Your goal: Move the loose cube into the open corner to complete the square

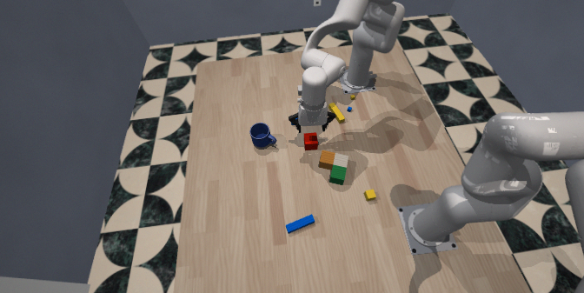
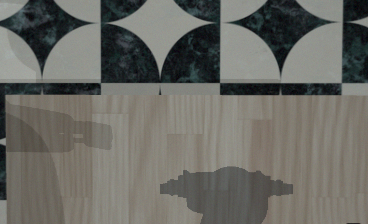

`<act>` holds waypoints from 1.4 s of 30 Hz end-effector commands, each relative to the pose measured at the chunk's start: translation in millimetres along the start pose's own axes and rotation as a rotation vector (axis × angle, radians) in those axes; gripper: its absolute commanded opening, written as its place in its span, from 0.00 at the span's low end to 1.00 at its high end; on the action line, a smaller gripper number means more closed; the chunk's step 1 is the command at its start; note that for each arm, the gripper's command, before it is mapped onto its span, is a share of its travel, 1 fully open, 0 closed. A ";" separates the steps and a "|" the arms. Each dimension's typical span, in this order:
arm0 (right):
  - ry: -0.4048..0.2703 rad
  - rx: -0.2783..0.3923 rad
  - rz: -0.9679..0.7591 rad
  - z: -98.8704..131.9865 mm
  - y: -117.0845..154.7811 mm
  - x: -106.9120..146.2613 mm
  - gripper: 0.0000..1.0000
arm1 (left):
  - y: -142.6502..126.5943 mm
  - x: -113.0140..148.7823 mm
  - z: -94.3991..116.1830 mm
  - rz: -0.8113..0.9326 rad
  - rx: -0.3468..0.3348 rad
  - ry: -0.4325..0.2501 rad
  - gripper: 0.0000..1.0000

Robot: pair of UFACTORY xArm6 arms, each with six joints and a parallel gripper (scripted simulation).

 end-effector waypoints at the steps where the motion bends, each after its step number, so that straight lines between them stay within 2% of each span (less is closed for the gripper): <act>1: -0.007 0.009 0.013 0.6 -1.0 -0.2 1.00 | -18.0 -11.5 -2.3 -0.004 0.031 0.003 1.00; 12: -0.007 0.009 0.013 0.6 -1.0 -0.2 1.00 | -26.8 -15.3 -3.4 -0.003 0.041 0.008 1.00; 13: -0.007 0.009 0.013 0.6 -1.0 -0.2 0.84 | -26.8 -15.3 -3.4 -0.003 0.041 0.008 1.00; 42: -0.007 0.010 0.014 -4.4 -1.0 -0.3 0.84 | -26.8 -15.3 -3.4 -0.003 0.041 0.008 1.00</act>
Point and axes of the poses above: on each arm, the point where the finger pads meet when closed, its own z axis back along the fingers, its own y axis across the jaws, x = y × z, the point moved 6 cm from there along z, back along the fingers, and after that the axes turned 14 degrees about z, right-handed, at the moved point
